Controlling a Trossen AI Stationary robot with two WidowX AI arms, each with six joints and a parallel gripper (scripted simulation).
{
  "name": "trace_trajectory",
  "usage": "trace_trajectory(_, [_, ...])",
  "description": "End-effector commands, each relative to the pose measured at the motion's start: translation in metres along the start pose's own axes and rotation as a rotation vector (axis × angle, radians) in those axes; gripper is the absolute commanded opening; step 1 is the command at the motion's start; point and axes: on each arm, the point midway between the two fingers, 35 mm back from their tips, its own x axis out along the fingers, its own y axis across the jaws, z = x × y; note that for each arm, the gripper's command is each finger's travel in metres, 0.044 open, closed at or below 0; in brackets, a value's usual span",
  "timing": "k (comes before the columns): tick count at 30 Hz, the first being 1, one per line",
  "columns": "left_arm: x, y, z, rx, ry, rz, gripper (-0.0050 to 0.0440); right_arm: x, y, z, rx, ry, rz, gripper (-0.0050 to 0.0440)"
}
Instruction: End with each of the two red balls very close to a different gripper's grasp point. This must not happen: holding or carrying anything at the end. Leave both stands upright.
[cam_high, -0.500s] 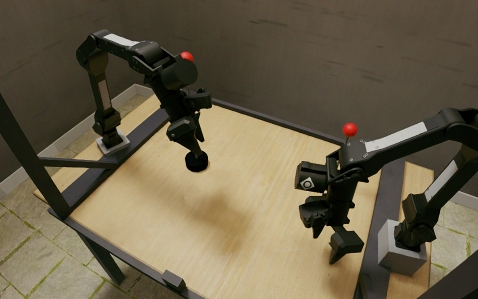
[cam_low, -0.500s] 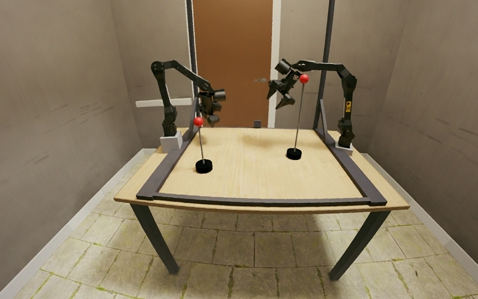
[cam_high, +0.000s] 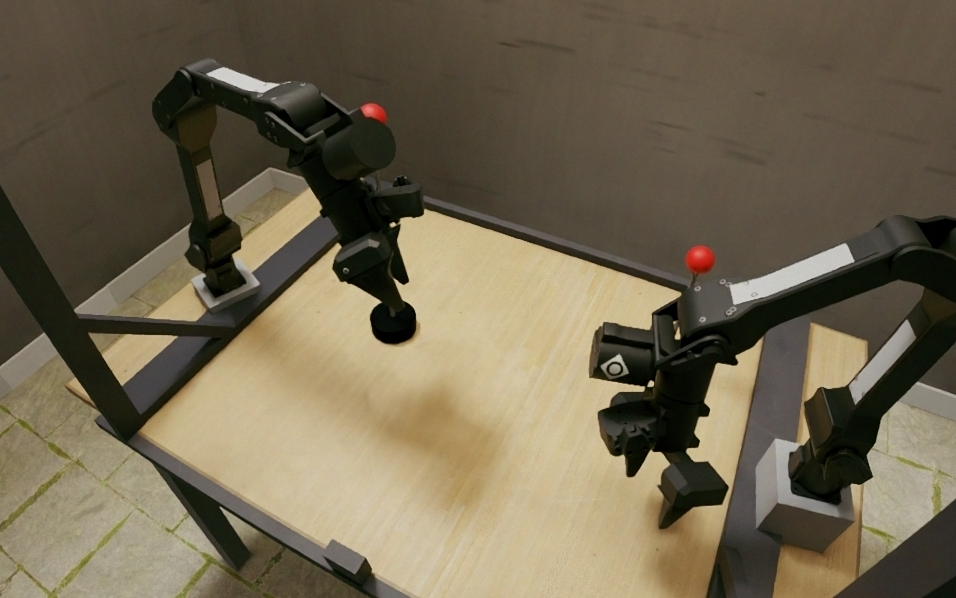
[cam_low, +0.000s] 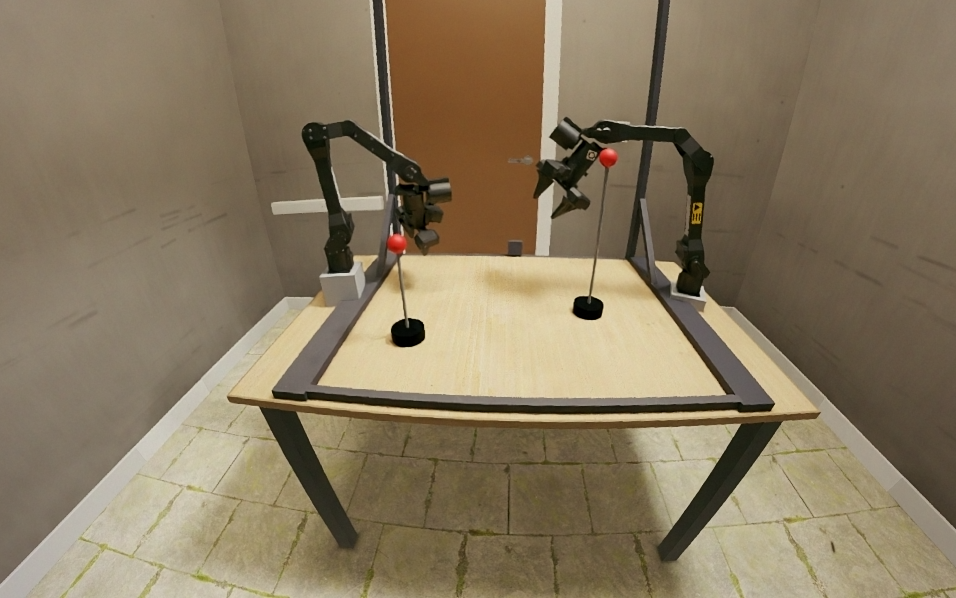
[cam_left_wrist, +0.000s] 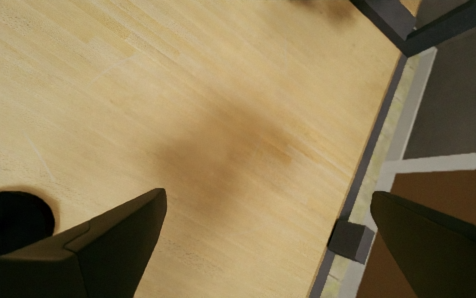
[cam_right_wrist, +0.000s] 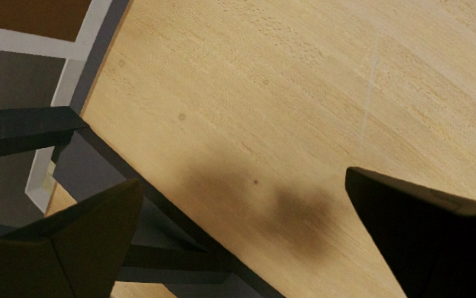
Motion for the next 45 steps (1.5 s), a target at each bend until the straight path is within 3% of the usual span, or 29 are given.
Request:
trace_trajectory(1, [-0.009, -0.004, 0.004, 0.0, -0.02, -0.018, 0.044, -0.004, 0.0, 0.004, -0.007, -0.016, -0.005, 0.044])
trace_trajectory(7, [-0.019, -0.006, 0.001, 0.016, -0.037, -0.033, 0.044, -0.006, -0.001, -0.002, 0.014, -0.021, -0.018, 0.044])
trace_trajectory(12, [-0.056, -0.015, -0.005, 0.063, -0.112, -0.108, 0.044, -0.024, -0.008, -0.012, 0.082, -0.069, -0.076, 0.044])
trace_trajectory(17, [-0.095, -0.003, -0.012, 0.14, -0.221, -0.178, 0.044, -0.057, -0.022, -0.031, 0.21, -0.158, -0.184, 0.044])
trace_trajectory(19, [-0.095, -0.003, -0.012, 0.14, -0.221, -0.178, 0.044, -0.057, -0.022, -0.031, 0.21, -0.158, -0.184, 0.044])
trace_trajectory(26, [-0.142, 0.028, -0.025, 0.255, -0.405, -0.246, 0.044, -0.122, -0.045, -0.06, 0.438, -0.342, -0.391, 0.044])
trace_trajectory(33, [-0.175, 0.064, -0.026, 0.325, -0.591, -0.241, 0.044, -0.173, -0.064, -0.089, 0.633, -0.487, -0.567, 0.044])
trace_trajectory(36, [-0.18, 0.07, -0.026, 0.336, -0.623, -0.234, 0.044, -0.178, -0.065, -0.091, 0.641, -0.499, -0.576, 0.044])
trace_trajectory(39, [-0.195, 0.088, -0.027, 0.37, -0.724, -0.205, 0.044, -0.19, -0.074, -0.1, 0.684, -0.503, -0.594, 0.044])
trace_trajectory(45, [-0.218, 0.114, -0.031, 0.426, -0.876, -0.131, 0.044, -0.213, -0.081, -0.112, 0.808, -0.603, -0.713, 0.044])
